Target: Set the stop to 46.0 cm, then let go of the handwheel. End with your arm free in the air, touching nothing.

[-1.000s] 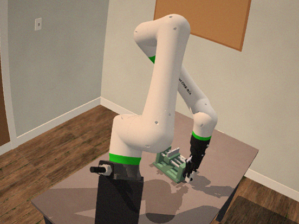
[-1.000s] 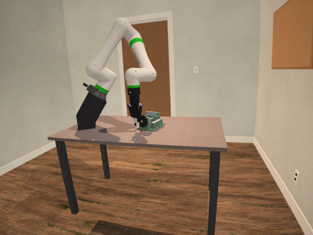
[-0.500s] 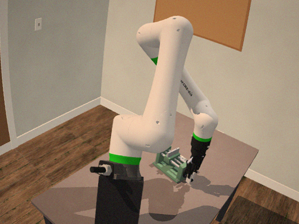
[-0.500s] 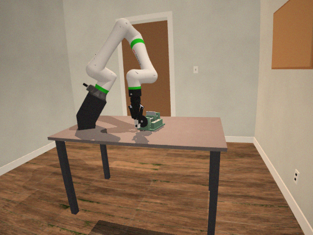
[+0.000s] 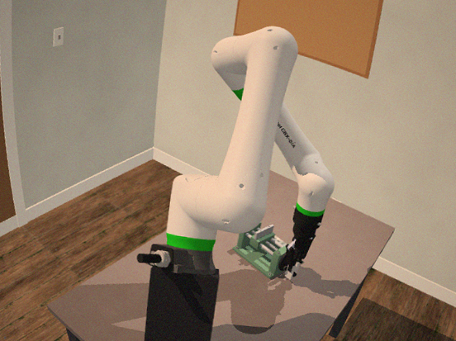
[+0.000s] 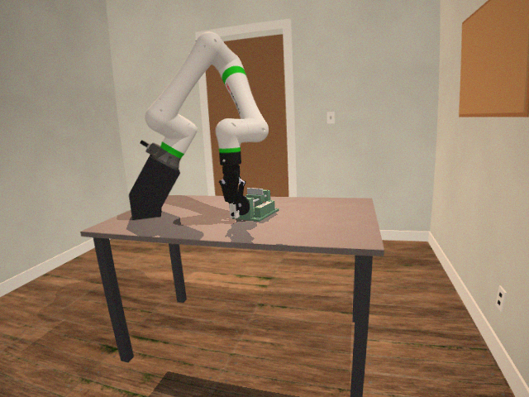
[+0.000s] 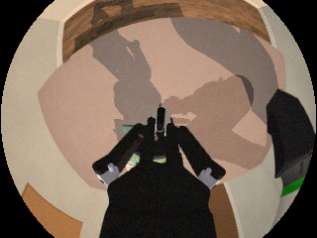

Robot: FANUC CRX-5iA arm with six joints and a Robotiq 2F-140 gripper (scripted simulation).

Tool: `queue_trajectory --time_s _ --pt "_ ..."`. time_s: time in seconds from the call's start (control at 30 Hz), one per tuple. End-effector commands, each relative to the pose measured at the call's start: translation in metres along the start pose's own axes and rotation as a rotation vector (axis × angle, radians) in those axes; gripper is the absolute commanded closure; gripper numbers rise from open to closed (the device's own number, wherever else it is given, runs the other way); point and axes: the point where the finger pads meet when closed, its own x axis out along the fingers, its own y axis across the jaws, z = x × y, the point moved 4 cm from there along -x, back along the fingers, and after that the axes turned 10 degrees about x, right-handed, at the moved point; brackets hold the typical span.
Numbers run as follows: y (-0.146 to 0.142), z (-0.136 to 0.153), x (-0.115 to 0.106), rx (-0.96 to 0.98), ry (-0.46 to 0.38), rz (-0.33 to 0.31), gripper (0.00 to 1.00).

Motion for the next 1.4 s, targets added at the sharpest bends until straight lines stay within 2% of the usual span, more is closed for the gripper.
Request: queue_trajectory --time_s 0.0,1.37 --pt "-0.002 0.000 0.001 0.000 0.000 0.000 0.96" --pt "-0.018 0.003 0.001 0.000 0.000 0.000 0.96"
